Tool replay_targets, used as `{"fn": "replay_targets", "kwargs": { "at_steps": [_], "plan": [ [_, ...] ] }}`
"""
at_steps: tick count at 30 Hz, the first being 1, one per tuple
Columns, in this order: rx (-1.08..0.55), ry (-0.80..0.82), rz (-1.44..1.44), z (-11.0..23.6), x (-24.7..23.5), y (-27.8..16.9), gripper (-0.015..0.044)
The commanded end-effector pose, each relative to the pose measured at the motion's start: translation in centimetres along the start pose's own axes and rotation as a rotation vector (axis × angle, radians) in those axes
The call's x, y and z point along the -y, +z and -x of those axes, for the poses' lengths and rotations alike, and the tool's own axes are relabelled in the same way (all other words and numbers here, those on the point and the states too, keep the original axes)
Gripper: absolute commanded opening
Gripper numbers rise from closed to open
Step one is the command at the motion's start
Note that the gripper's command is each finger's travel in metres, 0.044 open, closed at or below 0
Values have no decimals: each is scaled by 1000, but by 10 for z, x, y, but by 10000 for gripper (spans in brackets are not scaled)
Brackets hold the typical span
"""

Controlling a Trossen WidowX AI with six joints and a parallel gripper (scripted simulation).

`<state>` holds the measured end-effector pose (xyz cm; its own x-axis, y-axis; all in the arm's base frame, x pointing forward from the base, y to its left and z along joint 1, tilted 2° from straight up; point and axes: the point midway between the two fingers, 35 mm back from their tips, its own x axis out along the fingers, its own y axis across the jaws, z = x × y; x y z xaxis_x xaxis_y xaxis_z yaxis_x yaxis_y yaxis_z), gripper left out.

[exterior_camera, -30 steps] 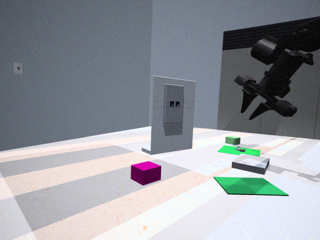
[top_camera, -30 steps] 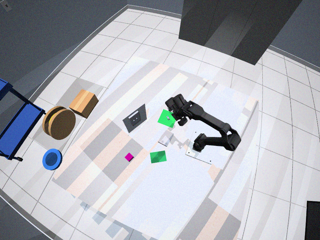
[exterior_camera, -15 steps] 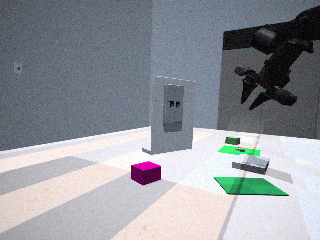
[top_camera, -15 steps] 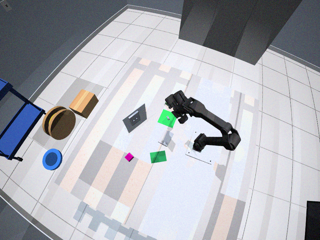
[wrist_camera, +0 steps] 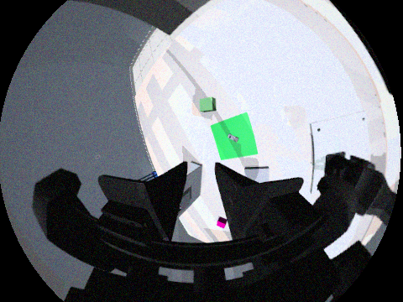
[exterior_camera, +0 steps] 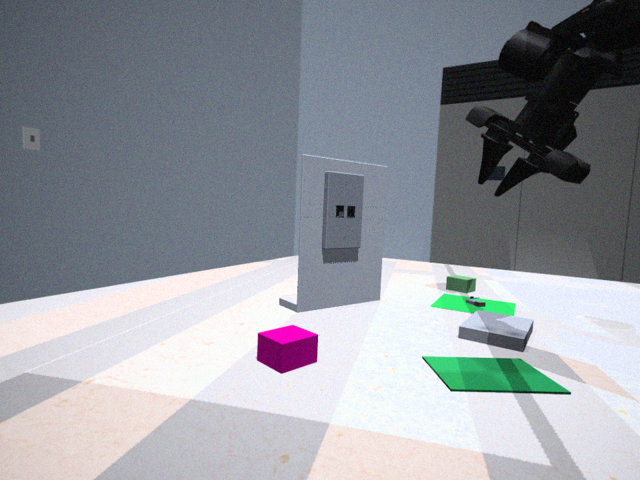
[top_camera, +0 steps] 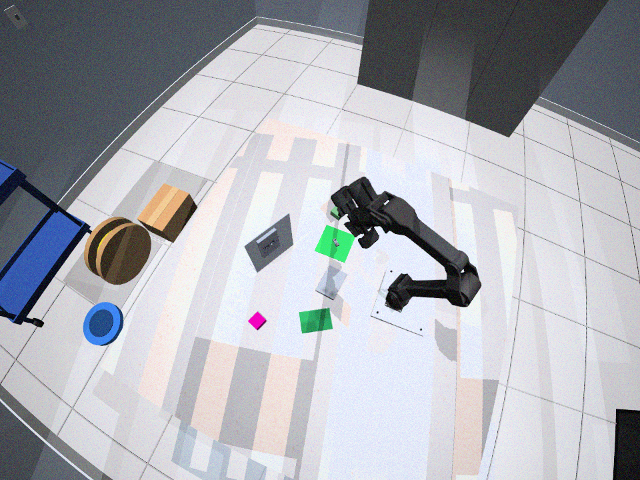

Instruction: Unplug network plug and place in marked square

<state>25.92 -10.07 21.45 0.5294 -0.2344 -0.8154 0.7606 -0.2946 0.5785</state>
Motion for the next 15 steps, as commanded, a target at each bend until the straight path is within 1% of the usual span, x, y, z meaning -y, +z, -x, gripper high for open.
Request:
{"fn": "replay_targets", "kwargs": {
  "at_steps": [1,10,15],
  "plan": [
    [6,3,-5,11,-7,1,156],
    [7,4,-6,30,-16,1,156],
    [7,4,-6,30,-16,1,287]
  ]
}}
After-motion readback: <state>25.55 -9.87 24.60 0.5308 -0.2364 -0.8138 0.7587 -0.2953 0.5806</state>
